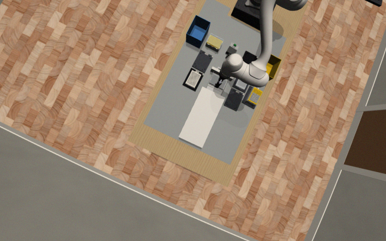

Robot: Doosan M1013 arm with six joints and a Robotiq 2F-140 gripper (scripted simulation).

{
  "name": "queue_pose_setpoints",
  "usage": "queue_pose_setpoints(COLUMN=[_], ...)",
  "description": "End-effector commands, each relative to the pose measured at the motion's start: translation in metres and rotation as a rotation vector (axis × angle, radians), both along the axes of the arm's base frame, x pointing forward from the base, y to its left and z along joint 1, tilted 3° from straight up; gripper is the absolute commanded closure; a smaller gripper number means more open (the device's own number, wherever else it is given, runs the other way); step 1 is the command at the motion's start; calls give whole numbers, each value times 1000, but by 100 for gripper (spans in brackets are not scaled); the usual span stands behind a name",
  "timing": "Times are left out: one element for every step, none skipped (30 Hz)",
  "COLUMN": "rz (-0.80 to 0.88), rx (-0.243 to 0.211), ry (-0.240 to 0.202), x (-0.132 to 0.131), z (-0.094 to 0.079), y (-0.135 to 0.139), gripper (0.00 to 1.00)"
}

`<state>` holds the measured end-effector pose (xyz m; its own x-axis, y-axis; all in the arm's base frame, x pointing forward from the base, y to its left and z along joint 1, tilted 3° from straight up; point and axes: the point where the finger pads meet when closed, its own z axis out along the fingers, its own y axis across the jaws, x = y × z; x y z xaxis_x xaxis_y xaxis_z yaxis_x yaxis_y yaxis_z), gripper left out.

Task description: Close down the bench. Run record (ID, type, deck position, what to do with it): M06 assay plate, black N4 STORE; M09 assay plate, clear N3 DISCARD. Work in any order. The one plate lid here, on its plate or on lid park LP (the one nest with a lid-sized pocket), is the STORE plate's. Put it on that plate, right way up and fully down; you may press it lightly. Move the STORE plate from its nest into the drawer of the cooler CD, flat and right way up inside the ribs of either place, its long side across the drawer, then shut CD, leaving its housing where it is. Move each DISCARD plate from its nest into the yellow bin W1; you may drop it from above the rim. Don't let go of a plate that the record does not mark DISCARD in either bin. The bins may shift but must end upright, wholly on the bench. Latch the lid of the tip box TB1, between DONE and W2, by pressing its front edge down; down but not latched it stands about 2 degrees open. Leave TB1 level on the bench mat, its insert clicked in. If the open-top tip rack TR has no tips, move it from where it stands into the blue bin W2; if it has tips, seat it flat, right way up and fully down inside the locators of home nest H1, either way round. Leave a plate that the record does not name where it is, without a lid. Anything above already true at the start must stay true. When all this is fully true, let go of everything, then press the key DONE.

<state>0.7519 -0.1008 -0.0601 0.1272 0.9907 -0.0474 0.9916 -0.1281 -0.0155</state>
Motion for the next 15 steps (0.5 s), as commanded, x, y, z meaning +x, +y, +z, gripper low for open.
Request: queue_pose_setpoints(rz=[0,0,0,0,0,0,0,0,0,0,0,0,0,0,0], rx=[0,0,0,0,0,0,0,0,0,0,0,0,0,0,0], ry=[0,0,0,0,0,0,0,0,0,0,0,0,0,0,0], x=[0,0,0,0,0,0,0,0,0,0,0,0,0,0,0], z=[-1,-1,-1,-2,-2,-2,-3,-3,-3,-4,-4,-4,-5,-5,-5], y=[0,0,0,0,0,0,0,0,0,0,0,0,0,0,0], gripper=[100,100,100,100,100,100,100,100,100,100,100,100,100,100,100])
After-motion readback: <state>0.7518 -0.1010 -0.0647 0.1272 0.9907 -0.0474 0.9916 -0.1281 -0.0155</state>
